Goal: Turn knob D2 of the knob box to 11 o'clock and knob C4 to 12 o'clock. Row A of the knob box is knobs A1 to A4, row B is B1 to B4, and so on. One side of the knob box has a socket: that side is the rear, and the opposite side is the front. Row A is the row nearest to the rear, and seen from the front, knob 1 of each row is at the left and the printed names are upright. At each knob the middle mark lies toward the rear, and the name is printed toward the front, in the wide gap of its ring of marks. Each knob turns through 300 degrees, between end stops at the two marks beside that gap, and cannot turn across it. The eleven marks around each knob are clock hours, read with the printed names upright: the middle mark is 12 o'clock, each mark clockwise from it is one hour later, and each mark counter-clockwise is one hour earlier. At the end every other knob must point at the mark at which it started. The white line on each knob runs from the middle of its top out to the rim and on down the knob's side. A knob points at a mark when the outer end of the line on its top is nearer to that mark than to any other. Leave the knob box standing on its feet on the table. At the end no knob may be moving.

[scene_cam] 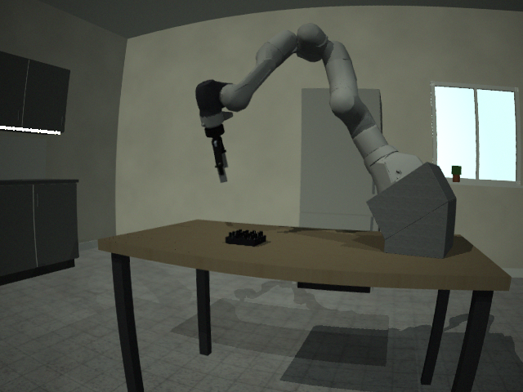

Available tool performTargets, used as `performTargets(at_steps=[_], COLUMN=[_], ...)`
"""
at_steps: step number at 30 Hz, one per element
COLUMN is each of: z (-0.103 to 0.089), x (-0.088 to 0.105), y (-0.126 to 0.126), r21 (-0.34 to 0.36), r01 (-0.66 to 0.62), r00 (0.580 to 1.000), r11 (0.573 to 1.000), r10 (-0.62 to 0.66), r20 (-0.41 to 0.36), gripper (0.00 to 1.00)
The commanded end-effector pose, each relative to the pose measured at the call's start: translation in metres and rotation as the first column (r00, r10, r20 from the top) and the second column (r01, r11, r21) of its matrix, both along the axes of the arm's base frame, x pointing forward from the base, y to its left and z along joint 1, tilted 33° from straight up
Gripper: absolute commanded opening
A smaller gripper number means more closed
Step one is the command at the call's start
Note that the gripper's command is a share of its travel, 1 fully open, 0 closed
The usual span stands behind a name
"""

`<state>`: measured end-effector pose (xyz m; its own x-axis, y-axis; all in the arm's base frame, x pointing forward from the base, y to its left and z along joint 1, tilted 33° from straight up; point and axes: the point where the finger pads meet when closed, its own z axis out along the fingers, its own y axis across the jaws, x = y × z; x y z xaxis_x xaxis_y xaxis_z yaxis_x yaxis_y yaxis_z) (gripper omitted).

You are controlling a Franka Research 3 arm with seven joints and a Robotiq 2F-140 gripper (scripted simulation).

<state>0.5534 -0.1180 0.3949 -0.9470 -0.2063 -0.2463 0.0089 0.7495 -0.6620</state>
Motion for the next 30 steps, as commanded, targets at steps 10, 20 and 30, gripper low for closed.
performTargets(at_steps=[10, 20, 30], z=[-0.02, -0.037, -0.053], x=[0.006, 0.008, 0.008], y=[0.007, 0.013, 0.02], r21=[-0.07, -0.095, -0.105], r01=[-0.247, -0.385, -0.511], r00=[0.958, 0.899, 0.819], r11=[0.966, 0.918, 0.853], r10=[0.233, 0.349, 0.447], r20=[-0.167, -0.265, -0.359], gripper=[1.0, 1.0, 1.0])
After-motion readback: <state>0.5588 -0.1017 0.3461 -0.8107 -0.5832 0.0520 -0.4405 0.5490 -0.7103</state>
